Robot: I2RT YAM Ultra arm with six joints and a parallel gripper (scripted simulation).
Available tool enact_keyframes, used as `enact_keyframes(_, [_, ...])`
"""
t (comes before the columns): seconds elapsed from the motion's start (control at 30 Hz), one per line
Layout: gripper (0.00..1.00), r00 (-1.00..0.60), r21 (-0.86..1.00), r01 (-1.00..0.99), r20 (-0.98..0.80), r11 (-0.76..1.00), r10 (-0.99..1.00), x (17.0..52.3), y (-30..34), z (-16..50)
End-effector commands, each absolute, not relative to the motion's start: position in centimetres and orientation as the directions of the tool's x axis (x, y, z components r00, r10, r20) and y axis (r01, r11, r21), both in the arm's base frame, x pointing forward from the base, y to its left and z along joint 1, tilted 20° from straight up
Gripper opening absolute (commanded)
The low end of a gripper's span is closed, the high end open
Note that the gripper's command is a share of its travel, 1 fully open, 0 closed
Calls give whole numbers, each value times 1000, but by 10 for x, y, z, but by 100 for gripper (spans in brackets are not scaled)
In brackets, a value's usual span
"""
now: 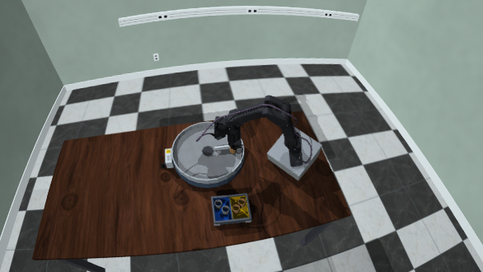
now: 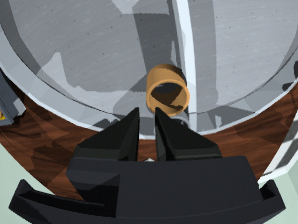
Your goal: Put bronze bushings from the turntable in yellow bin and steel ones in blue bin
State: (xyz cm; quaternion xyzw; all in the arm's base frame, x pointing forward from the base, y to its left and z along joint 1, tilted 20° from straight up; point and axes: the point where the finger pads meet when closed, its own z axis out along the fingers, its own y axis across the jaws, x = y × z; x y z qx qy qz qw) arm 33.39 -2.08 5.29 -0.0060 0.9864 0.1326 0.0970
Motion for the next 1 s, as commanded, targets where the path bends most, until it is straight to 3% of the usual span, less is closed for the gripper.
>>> enact_keyframes(0.0, [14, -970, 245, -21, -239, 969, 39, 350, -29, 54])
enact_keyframes(0.97, [14, -963, 243, -32, -268, 969, 35, 350, -28, 62])
